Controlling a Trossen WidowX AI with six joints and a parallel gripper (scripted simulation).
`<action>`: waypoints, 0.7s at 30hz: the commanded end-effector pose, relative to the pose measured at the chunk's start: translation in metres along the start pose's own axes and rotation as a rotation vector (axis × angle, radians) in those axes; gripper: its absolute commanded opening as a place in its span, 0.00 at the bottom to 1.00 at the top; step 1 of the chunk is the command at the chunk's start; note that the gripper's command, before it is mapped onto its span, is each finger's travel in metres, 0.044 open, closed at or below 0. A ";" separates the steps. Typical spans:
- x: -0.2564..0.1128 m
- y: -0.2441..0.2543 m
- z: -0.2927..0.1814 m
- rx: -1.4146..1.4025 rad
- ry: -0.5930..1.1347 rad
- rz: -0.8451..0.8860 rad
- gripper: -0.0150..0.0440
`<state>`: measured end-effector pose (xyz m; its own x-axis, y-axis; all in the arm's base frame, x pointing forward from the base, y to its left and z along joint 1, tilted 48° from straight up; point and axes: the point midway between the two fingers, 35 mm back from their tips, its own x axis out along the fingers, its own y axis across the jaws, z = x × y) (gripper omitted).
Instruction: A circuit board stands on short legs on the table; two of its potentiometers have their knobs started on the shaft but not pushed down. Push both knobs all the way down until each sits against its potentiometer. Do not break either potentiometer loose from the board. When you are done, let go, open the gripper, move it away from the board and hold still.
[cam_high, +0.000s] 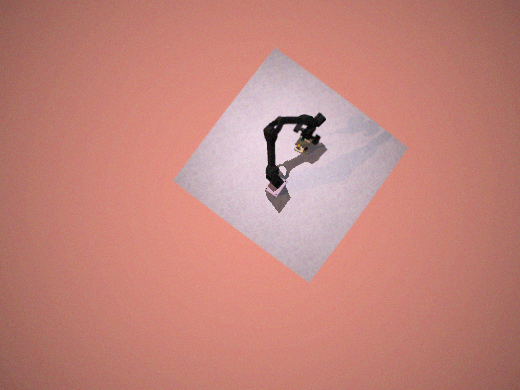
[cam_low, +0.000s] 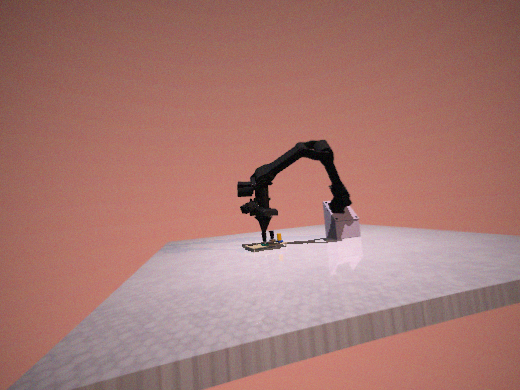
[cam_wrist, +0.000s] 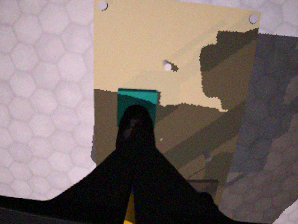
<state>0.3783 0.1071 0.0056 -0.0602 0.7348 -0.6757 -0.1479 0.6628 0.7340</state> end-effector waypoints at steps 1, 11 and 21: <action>0.021 0.003 0.001 -0.030 0.026 0.002 0.25; 0.021 0.003 0.001 -0.030 0.026 0.002 0.25; 0.022 0.003 0.001 -0.030 0.026 0.002 0.25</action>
<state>0.3783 0.1081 0.0048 -0.0605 0.7349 -0.6755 -0.1477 0.6627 0.7341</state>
